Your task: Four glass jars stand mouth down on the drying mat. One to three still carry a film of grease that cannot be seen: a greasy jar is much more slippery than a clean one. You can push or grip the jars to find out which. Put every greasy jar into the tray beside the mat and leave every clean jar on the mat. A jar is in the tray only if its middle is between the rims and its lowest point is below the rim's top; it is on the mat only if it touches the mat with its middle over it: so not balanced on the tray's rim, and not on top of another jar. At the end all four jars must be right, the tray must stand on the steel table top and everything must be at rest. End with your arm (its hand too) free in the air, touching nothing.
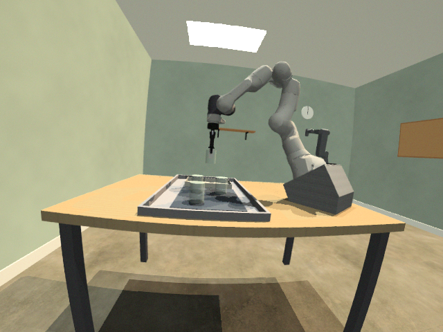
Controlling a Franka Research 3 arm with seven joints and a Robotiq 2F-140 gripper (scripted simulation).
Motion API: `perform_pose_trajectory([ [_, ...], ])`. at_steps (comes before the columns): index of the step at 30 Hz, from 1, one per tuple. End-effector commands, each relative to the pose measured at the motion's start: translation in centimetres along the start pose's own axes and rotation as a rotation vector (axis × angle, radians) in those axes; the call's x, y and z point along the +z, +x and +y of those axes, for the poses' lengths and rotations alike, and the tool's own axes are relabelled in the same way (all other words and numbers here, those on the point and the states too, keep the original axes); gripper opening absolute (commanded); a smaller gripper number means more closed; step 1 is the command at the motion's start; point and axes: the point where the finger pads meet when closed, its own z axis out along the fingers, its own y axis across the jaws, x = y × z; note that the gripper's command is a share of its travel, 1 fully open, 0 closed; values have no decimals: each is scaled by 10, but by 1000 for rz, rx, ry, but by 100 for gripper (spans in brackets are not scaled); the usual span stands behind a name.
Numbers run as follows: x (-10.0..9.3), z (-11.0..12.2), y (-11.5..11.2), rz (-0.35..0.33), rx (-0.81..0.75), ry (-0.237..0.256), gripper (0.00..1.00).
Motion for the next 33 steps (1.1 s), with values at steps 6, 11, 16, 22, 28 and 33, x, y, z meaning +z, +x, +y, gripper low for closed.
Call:
perform_pose_trajectory([
  [6,0,-28,-6,1,-30,2,0],
  [11,0,-28,-6,1,-30,2,0],
  [16,2,-28,-6,1,-30,2,0],
  [22,18,-28,-6,1,-30,2,0],
  [28,34,-28,-6,1,-30,2,0],
  [33,42,-28,-6,1,-30,2,0],
])
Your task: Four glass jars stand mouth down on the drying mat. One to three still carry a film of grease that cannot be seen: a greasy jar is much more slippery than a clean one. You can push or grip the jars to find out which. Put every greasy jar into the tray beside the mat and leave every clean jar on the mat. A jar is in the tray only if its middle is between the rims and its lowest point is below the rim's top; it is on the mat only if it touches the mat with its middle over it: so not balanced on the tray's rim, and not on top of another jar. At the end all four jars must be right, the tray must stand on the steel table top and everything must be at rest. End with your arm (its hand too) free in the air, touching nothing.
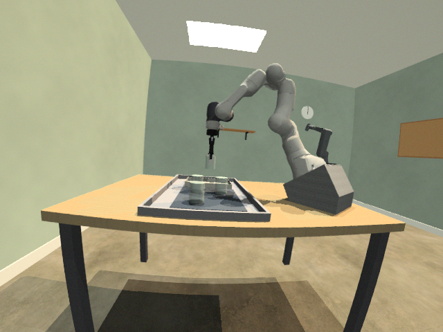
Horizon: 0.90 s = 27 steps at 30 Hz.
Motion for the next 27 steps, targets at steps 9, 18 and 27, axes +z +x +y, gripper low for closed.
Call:
perform_pose_trajectory([
  [9,27,-1,-6,-15,3,8,0],
  [18,45,-2,-6,-15,3,8,0],
  [27,69,-2,-6,-15,3,8,0],
])
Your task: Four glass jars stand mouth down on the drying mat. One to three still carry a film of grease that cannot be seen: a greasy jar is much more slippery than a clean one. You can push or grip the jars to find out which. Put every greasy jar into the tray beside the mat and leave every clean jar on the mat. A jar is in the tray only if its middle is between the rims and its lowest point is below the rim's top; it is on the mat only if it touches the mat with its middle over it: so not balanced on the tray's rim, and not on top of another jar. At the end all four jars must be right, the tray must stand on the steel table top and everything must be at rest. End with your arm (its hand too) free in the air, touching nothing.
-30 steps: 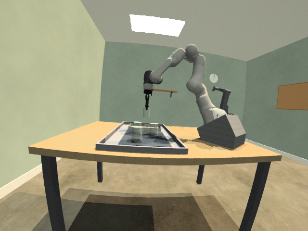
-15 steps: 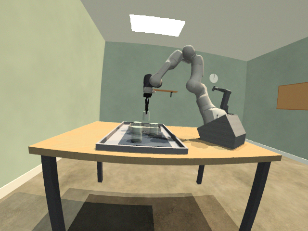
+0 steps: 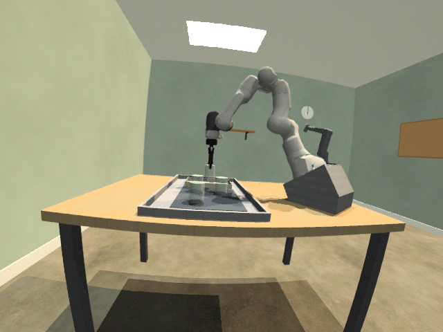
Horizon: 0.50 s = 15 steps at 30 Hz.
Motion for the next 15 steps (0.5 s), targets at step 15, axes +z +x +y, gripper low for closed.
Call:
perform_pose_trajectory([
  [15,15,-1,-6,-17,16,9,0],
])
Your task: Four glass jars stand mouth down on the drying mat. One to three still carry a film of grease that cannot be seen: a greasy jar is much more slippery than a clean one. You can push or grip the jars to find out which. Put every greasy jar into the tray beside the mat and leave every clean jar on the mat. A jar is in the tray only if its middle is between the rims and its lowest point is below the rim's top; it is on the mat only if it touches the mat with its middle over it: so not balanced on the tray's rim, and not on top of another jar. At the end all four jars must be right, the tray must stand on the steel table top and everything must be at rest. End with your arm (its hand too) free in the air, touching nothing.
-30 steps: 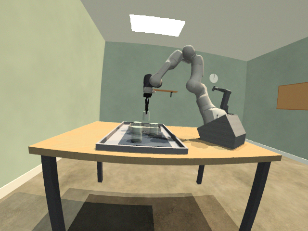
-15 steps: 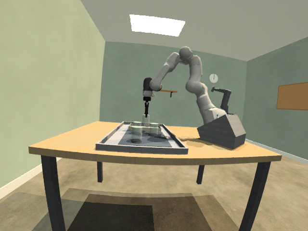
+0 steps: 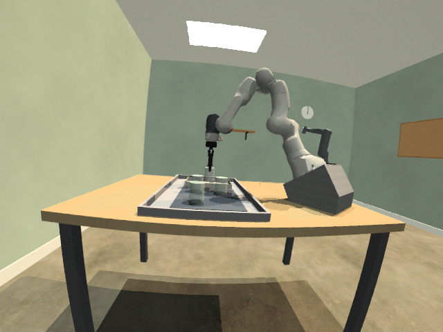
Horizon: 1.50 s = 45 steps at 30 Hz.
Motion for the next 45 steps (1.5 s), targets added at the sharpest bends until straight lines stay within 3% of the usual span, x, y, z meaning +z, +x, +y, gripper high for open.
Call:
perform_pose_trajectory([
  [1,-1,0,-4,-9,11,4,0],
  [22,24,0,-4,-9,11,4,0],
  [41,24,0,-6,-9,11,4,0],
  [42,24,0,-6,-9,11,4,100],
  [45,24,0,-6,-9,11,4,100],
])
